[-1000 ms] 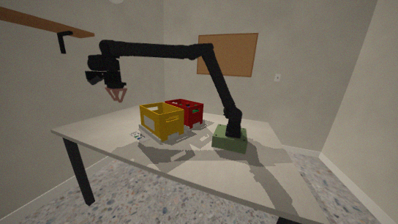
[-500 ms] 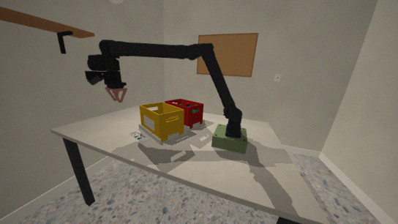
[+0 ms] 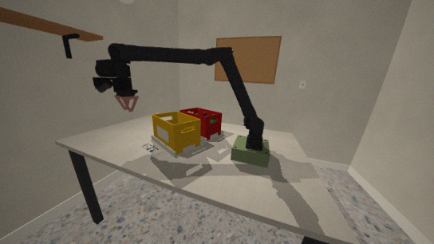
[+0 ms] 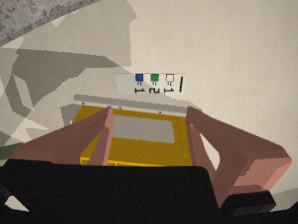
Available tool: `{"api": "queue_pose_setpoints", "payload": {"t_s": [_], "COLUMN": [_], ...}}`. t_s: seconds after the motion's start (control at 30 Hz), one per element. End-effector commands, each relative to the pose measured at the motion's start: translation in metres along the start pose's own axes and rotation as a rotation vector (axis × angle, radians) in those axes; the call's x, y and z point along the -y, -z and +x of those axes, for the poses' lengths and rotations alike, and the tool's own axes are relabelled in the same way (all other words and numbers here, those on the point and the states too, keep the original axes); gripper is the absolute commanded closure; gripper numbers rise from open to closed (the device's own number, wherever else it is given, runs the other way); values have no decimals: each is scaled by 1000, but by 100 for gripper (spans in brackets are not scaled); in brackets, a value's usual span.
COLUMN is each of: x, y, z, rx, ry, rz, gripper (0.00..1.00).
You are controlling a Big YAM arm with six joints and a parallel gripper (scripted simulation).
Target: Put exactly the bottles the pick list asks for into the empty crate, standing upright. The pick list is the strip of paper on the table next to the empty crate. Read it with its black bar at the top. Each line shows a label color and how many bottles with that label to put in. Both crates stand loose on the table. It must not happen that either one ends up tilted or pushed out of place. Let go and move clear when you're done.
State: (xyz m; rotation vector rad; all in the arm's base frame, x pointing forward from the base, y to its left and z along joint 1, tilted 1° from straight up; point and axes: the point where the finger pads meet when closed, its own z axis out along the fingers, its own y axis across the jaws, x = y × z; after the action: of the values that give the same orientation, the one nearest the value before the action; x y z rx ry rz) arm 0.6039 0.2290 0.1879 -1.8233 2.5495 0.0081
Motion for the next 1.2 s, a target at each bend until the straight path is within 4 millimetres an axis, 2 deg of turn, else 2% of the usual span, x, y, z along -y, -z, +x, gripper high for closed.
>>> {"api": "queue_pose_setpoints", "payload": {"t_s": [0.0,0.2,0.23,0.3,0.37,0.87,0.97,1.17], "x": [15,14,7,6,6,-2,-4,-5], "y": [30,33,24,25,25,37,38,42], "z": [-9,-8,9,19,19,92,94,126], "rx": [53,57,37,36,36,32,32,30], "ry": [10,9,-53,-71,-71,-49,-43,-49], "rz": [62,66,40,40,40,41,40,41], "gripper": [39,39,39,39,39,39,39,39]}}
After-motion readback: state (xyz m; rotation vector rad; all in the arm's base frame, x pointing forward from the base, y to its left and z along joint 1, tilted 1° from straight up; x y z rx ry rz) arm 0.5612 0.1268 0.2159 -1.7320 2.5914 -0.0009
